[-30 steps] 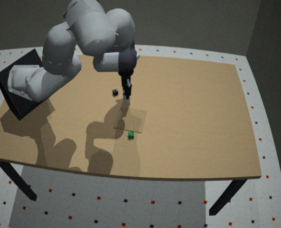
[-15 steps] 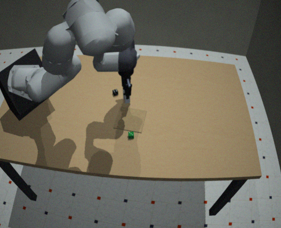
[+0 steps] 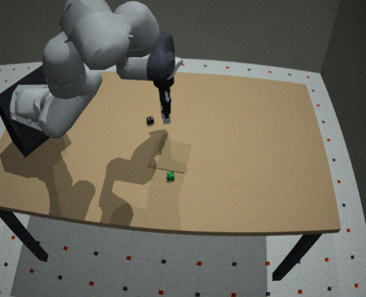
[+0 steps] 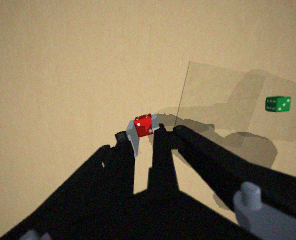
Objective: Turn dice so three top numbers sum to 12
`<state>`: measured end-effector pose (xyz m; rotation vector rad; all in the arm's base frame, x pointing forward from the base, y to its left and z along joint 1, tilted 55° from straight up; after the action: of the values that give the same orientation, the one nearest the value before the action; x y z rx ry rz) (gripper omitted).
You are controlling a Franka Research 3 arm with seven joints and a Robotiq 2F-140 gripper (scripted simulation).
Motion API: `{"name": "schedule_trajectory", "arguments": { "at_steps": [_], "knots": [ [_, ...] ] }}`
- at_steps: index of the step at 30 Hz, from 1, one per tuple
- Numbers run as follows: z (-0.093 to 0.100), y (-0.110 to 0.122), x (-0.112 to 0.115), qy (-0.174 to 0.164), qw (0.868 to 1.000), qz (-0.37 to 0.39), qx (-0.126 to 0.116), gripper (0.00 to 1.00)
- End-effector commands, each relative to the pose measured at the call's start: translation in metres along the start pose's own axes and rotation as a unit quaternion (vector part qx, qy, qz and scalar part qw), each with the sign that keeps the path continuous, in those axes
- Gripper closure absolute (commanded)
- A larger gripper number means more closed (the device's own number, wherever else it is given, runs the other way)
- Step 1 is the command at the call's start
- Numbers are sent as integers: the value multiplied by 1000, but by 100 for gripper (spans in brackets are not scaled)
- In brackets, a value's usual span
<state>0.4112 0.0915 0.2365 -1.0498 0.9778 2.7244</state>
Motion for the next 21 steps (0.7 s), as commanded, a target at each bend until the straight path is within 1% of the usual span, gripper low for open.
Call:
{"name": "schedule_trajectory", "arguments": {
  "at_steps": [1,5,8,21],
  "knots": [
    [21,6,1,-12,1000,25,7,87],
    [40,5,1,-12,1000,25,7,87],
    [47,5,1,-12,1000,25,7,87],
    [48,5,0,-12,1000,18,7,87]
  ]
}}
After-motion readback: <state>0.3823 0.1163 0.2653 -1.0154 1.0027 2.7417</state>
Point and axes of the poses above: the point where the finger pads meet when closed, its own z axis back along the fingers, its own y axis across the jaws, x = y × z, the point moved 8 cm from there along z, back along the fingers, and after that the axes turned 13 degrees about -z, right-handed, at the moved point
